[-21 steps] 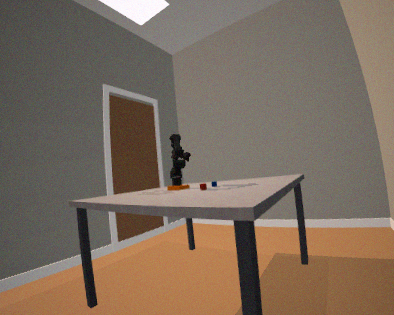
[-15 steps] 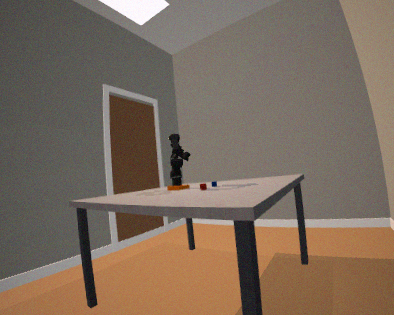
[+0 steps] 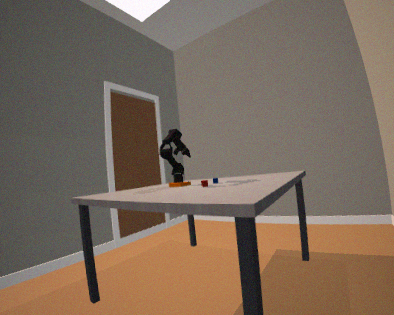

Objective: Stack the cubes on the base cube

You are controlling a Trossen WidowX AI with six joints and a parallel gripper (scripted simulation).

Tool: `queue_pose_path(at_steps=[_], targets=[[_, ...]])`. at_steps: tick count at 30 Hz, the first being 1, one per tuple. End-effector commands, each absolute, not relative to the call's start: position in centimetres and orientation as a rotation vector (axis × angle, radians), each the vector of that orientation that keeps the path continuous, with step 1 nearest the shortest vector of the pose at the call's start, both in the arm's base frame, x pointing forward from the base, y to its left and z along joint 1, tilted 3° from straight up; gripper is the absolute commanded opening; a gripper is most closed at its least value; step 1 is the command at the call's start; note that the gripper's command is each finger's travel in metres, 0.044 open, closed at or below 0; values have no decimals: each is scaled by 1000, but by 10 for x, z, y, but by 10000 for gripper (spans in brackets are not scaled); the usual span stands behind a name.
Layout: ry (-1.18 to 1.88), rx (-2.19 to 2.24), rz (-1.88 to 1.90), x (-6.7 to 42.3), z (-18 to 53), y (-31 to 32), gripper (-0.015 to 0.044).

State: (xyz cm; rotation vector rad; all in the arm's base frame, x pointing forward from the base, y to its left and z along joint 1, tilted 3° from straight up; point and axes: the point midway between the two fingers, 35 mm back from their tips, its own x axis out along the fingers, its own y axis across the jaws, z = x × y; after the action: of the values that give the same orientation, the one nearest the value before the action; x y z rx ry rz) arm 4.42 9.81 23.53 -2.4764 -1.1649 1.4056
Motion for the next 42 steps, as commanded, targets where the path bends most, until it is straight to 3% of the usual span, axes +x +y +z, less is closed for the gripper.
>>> queue_pose_path(at_steps=[1, 24, 42], targets=[[-1010, -2482, 1431, 50, 236, 102, 265], [-31, -2306, 1490, 116, 224, 113, 265], [604, -1925, 1403, 188, 201, 78, 265]])
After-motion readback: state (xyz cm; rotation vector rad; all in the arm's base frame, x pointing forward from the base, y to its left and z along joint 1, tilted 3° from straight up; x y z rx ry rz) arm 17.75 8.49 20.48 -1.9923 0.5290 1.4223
